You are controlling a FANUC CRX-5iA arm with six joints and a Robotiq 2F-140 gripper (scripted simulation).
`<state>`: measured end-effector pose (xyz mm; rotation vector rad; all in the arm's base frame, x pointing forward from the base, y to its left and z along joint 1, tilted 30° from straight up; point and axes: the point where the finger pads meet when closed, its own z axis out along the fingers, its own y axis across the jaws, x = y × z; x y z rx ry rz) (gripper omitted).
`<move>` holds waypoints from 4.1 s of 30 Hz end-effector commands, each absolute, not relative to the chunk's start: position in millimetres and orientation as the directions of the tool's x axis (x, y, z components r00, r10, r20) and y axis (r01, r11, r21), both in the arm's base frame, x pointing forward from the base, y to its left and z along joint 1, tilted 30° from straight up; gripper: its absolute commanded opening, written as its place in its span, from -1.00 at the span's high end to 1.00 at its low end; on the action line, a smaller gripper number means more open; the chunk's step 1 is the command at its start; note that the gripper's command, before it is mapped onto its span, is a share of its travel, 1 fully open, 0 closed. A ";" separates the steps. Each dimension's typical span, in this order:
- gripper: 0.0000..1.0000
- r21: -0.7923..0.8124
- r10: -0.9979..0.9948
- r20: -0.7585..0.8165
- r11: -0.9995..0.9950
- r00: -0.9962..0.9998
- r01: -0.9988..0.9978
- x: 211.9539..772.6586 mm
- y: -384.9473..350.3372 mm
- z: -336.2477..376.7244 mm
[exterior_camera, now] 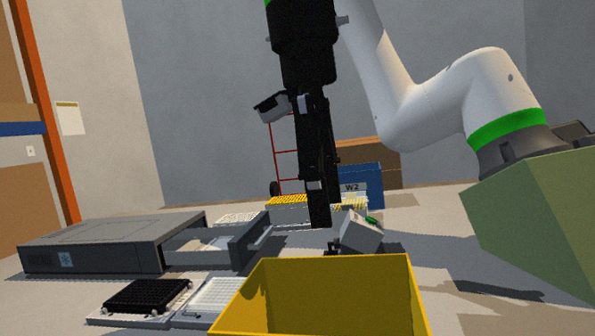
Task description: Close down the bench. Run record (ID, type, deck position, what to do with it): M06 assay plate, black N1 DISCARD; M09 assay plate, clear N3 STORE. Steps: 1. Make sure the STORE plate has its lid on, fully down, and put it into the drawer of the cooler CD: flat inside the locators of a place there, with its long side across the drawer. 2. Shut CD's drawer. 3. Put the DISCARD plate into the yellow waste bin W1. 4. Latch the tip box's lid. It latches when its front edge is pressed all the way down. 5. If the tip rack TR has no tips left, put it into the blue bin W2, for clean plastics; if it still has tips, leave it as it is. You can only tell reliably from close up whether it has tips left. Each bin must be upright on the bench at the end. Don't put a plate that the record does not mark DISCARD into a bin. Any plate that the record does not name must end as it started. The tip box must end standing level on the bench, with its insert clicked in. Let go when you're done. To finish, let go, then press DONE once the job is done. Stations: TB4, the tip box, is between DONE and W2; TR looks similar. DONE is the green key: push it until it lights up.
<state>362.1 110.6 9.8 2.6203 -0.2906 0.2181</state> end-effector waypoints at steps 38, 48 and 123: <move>-0.40 0.454 -0.164 0.207 -0.857 0.965 -0.243 367.3 87.7 -31.1; -0.40 0.454 -0.164 0.207 -0.857 0.965 -0.243 368.4 82.5 -40.4; -0.35 0.454 -0.164 0.207 -0.857 0.965 -0.243 375.4 48.9 -99.9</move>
